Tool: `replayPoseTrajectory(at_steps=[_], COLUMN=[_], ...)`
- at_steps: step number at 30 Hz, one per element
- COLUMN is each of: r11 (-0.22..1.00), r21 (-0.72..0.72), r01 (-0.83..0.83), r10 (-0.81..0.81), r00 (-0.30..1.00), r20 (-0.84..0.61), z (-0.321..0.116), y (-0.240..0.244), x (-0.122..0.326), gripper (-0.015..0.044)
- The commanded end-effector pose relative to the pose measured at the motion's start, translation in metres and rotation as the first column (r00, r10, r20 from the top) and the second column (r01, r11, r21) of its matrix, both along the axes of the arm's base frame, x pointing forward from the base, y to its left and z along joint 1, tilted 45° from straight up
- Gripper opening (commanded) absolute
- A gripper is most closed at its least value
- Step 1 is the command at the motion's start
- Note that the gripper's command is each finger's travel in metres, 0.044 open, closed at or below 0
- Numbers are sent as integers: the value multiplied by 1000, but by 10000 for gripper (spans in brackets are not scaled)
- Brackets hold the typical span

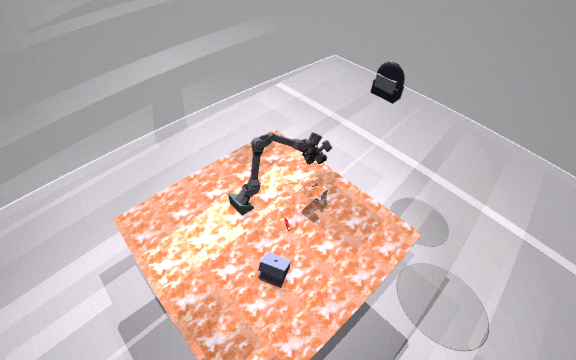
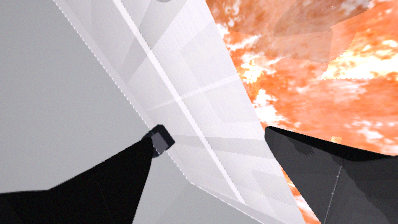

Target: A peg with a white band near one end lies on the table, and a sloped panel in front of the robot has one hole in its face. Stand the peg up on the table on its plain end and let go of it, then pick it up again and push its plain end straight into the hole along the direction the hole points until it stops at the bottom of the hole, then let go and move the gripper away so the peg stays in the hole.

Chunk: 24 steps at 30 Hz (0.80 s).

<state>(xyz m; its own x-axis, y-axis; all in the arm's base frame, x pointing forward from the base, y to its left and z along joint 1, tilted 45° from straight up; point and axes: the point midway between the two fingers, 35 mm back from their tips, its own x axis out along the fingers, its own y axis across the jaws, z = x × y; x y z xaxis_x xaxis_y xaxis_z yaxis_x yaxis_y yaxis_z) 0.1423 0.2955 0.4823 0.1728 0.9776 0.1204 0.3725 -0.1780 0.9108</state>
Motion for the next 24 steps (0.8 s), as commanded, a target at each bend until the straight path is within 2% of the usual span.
replayPoseTrajectory(at_steps=[1,2,12,24], r11=[1000,1000,941,762], r21=[-5,-19,-290,-581], r01=[3,13,172,286], r10=[-3,-12,-146,-217], r00=[1000,1000,983,958], r20=[2,7,109,187], z=[-1,-5,-79,-176], y=[0,0,-10,-75], x=[1,5,82,164], gripper=[426,440,440,440])
